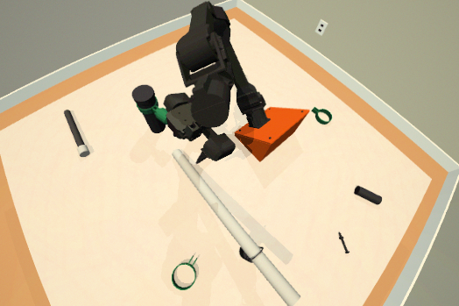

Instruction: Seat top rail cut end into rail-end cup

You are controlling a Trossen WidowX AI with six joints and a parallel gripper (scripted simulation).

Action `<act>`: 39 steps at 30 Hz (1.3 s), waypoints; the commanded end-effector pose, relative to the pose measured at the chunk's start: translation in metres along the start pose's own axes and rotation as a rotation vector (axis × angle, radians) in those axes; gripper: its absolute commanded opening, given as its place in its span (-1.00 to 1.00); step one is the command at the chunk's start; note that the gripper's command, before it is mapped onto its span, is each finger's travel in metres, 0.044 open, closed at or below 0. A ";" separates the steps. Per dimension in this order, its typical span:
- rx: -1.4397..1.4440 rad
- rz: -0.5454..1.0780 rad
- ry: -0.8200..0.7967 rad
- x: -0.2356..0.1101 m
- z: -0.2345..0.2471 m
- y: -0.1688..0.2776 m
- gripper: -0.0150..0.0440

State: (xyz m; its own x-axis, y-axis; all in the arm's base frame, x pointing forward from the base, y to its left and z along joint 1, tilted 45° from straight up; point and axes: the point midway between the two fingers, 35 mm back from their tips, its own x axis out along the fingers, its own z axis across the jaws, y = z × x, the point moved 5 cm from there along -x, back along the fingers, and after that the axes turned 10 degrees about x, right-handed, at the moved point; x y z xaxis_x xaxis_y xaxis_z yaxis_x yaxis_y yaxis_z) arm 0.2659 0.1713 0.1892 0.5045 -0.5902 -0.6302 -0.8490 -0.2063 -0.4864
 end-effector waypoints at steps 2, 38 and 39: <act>0.023 0.005 0.037 0.003 -0.001 -0.001 1.00; -1.720 -0.035 -0.092 -0.004 -0.179 0.021 1.00; -1.758 -0.038 -0.092 -0.004 -0.181 0.022 1.00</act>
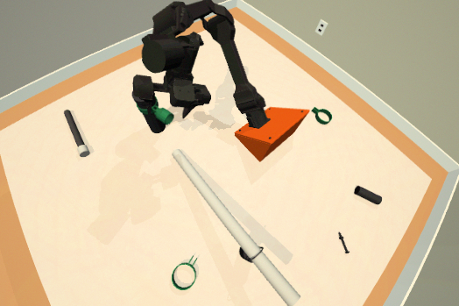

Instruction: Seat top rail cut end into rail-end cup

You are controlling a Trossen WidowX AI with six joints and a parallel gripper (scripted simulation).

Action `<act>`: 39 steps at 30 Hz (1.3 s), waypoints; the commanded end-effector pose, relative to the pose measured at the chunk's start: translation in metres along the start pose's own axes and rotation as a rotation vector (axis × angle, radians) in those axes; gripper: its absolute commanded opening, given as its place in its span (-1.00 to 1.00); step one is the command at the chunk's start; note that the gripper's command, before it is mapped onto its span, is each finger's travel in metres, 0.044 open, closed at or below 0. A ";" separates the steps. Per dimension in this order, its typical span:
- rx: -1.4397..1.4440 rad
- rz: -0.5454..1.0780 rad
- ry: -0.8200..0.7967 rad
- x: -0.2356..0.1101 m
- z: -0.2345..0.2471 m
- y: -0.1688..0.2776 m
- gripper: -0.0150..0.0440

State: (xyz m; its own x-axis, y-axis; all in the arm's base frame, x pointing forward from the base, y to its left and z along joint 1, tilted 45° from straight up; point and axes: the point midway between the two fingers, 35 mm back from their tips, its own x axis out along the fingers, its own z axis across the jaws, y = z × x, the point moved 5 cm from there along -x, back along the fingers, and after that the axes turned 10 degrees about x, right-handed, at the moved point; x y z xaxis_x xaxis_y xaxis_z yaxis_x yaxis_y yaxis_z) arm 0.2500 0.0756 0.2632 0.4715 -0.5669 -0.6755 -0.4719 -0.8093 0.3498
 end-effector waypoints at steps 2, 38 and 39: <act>-0.610 -0.037 0.001 -0.007 0.000 0.064 1.00; -0.608 -0.038 0.001 0.031 0.012 0.075 1.00; -0.608 -0.038 0.001 0.032 0.012 0.075 1.00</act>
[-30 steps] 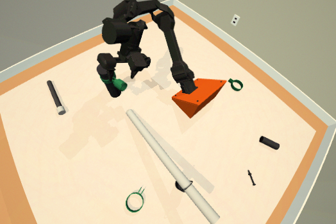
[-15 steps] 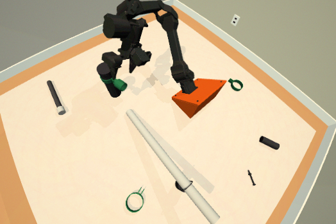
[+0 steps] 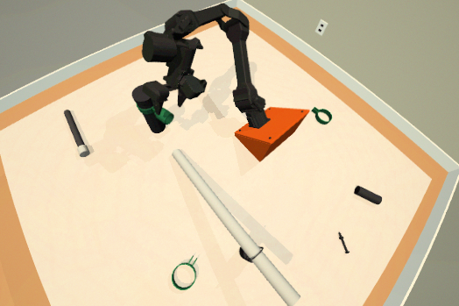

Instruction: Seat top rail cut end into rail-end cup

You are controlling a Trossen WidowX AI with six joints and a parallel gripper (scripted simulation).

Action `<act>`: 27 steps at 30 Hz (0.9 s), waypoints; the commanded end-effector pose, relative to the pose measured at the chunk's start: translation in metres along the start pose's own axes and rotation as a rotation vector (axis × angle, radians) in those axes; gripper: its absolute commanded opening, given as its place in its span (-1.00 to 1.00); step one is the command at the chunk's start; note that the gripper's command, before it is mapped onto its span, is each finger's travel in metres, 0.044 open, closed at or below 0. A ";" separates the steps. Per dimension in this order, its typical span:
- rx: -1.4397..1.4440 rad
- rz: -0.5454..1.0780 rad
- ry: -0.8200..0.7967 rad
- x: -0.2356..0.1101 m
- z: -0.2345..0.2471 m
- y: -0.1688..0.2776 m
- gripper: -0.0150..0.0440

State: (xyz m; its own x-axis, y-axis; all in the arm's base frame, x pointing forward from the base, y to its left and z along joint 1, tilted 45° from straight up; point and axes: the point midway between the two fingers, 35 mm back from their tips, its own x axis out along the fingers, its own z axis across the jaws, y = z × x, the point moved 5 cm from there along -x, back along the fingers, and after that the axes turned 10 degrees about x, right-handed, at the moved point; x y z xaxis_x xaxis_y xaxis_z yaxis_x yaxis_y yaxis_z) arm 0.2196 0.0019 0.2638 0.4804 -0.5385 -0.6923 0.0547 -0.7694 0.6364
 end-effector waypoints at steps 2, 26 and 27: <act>0.002 -0.004 0.000 0.008 0.001 0.000 1.00; 0.004 -0.004 0.002 0.047 0.000 0.000 1.00; 0.004 -0.003 0.002 0.049 0.000 0.000 1.00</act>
State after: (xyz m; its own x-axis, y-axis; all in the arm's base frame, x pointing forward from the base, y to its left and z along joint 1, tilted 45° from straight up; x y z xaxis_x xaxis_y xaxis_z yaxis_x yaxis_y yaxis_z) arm 0.2401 -0.0206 0.2361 0.4864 -0.5360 -0.6900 0.0473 -0.7724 0.6334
